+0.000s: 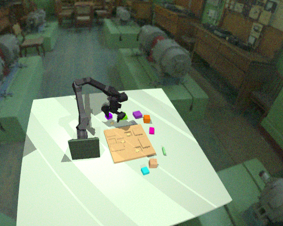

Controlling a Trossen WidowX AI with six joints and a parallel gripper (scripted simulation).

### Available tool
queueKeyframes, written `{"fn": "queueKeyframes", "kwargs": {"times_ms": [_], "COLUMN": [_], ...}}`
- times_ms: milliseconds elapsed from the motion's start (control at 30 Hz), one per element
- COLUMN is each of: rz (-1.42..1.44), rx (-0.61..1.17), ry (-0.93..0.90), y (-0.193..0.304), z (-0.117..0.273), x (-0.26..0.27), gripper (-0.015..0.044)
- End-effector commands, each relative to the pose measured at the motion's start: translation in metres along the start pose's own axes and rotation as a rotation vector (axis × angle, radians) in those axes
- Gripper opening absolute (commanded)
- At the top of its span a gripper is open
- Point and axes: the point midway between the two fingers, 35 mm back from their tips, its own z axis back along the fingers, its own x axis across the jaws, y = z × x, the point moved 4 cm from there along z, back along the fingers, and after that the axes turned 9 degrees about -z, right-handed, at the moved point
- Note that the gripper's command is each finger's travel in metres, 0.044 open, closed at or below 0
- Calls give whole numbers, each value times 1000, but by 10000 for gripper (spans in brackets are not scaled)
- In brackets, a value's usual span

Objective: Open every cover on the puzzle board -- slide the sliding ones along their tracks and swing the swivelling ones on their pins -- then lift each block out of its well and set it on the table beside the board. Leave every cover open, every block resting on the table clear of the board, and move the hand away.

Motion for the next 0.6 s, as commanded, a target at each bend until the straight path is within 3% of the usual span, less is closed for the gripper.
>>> {"fn": "queueKeyframes", "kwargs": {"times_ms": [0, 367, 567], "rz": [6, 3, -217], "rx": [-3, -5, 0], "ry": [-4, -5, 8], "y": [0, 2, 5], "z": [14, 41, 40], "x": [1, 4, -22], "gripper": [440, 440, 282]}}
